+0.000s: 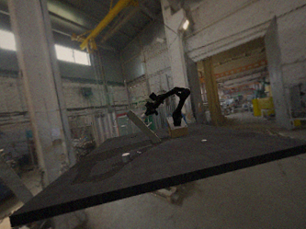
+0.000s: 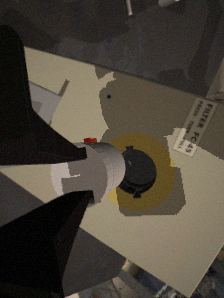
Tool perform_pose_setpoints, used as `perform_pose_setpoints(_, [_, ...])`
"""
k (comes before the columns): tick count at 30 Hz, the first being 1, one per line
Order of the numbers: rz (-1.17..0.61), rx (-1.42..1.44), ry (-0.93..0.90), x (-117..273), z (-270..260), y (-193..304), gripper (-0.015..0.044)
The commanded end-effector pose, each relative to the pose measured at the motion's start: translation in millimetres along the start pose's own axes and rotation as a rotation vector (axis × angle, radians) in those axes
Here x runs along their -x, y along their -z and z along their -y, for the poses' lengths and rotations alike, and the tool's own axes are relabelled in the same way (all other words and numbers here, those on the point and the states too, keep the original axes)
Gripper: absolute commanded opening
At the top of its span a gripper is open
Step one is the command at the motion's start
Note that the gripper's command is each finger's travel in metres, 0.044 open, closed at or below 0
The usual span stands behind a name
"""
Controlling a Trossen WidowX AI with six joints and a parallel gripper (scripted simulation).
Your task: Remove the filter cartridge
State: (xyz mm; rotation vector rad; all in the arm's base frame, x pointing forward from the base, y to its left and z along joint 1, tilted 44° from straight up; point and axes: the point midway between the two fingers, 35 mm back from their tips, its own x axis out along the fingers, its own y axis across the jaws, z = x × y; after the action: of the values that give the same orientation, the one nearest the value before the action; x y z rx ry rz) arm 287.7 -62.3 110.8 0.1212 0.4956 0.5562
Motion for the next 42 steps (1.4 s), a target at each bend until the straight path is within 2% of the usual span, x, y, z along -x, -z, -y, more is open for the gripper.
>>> perform_pose_setpoints(1, [0.007,0.009,0.0,-1.0,-6.0,6.4,0.0])
perform_pose_setpoints(14, [0.007,0.009,0.0,-6.0,-30.2,41.2,0.0])
perform_pose_setpoints(18, [0.004,0.005,-0.005,-5.8,-27.7,38.1,0.0105])
perform_pose_setpoints(19, [0.004,0.005,-0.005,-5.8,-27.7,38.1,0.0114])
perform_pose_setpoints(28, [0.007,0.009,0.0,-6.0,-30.5,41.7,0.0114])
perform_pose_setpoints(36, [0.007,0.01,0.0,2.0,9.0,-16.7,0.0114])
perform_pose_setpoints(40, [0.007,0.01,0.0,3.0,12.7,-22.6,0.0114])
perform_pose_setpoints(42, [0.006,0.011,0.001,6.2,16.1,-26.8,0.0166])
